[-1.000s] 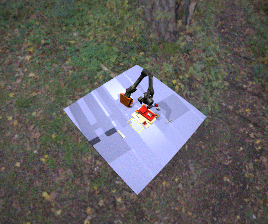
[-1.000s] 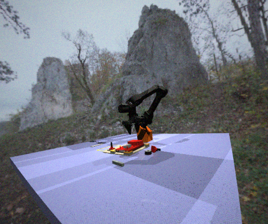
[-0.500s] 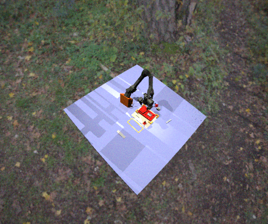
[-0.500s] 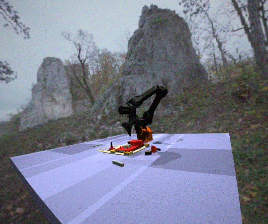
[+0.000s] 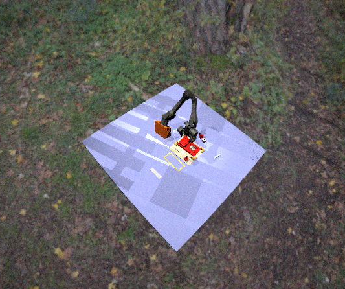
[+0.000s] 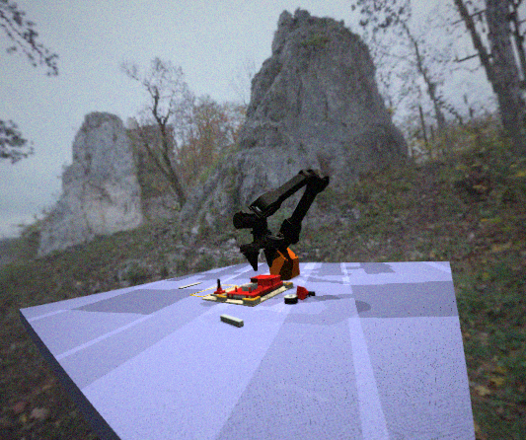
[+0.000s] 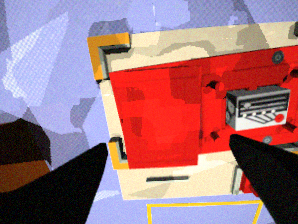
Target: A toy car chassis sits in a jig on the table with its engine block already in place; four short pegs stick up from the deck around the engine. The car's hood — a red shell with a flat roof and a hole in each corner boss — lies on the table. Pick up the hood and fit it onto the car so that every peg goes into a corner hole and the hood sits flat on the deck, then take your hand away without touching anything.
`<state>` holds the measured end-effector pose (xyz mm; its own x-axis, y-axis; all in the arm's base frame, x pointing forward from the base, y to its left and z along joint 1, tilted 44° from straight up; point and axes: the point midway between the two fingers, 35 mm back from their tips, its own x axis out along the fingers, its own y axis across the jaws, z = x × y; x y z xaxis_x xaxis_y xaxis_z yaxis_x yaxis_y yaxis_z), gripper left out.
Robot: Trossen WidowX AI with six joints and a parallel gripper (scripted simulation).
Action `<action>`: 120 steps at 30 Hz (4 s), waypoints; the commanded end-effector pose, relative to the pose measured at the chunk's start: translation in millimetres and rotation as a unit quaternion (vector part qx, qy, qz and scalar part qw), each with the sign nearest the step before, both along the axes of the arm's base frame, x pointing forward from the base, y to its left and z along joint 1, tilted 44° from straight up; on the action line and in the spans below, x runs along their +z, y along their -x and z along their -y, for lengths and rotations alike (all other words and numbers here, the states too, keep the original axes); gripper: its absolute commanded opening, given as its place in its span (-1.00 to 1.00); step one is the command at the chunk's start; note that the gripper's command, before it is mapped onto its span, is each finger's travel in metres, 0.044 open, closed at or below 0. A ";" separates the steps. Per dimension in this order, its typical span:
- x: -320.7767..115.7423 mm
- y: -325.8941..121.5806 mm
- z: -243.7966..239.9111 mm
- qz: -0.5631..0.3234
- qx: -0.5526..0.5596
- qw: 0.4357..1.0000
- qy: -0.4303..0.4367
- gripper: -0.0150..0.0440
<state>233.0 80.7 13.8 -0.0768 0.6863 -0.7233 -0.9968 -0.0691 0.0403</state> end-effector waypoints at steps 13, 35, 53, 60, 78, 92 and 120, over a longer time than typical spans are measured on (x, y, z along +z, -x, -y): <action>-10.6 3.1 -11.7 -0.002 -0.001 1.000 -0.003 1.00; -19.7 5.8 -21.9 -0.003 -0.001 1.000 -0.004 1.00; -26.1 6.4 -28.1 -0.003 -0.001 1.000 -0.004 1.00; -28.5 6.8 -30.5 -0.003 -0.001 1.000 -0.004 1.00; -30.7 6.8 -31.8 -0.001 0.000 1.000 -0.002 0.55; -23.6 6.0 -24.6 -0.002 -0.001 1.000 -0.002 -0.36; 18.2 -0.4 15.9 -0.010 -0.010 1.000 -0.002 -0.49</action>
